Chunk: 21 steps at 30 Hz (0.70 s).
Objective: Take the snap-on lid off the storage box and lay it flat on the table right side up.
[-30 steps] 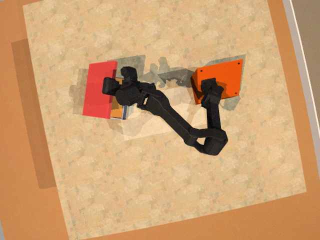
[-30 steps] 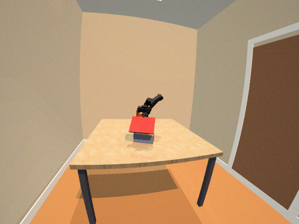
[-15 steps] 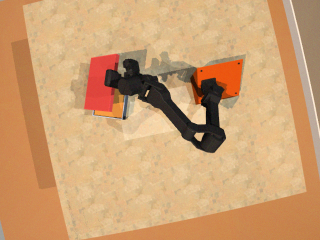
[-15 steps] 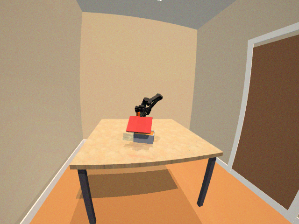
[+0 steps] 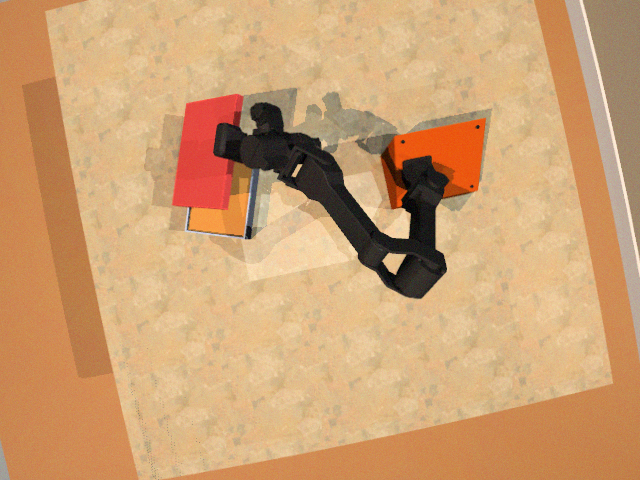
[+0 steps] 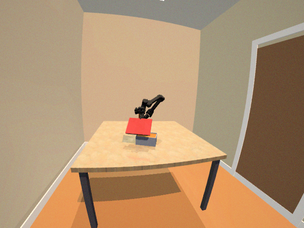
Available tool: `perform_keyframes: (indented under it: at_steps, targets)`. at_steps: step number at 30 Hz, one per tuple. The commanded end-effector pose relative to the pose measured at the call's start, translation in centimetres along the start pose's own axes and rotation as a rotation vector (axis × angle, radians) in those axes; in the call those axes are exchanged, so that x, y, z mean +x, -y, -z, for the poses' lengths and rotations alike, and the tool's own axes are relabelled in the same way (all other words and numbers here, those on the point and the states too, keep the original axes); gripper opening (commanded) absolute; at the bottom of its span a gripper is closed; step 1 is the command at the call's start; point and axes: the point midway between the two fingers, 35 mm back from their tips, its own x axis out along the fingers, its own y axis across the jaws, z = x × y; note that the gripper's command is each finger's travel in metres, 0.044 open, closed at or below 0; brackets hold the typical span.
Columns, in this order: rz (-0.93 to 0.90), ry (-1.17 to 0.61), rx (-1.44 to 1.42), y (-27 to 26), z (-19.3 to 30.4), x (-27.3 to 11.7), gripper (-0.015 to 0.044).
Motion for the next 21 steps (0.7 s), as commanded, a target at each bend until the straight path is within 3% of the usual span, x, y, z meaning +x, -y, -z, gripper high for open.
perform_keyframes:
  at_steps: [1, 21]
  targets:
    - [-0.006, -0.002, -0.008, -0.1, -1.0, -0.2, 0.0000]
    - [-0.007, 0.000, -0.010, 0.3, -5.0, -0.6, 0.0000]
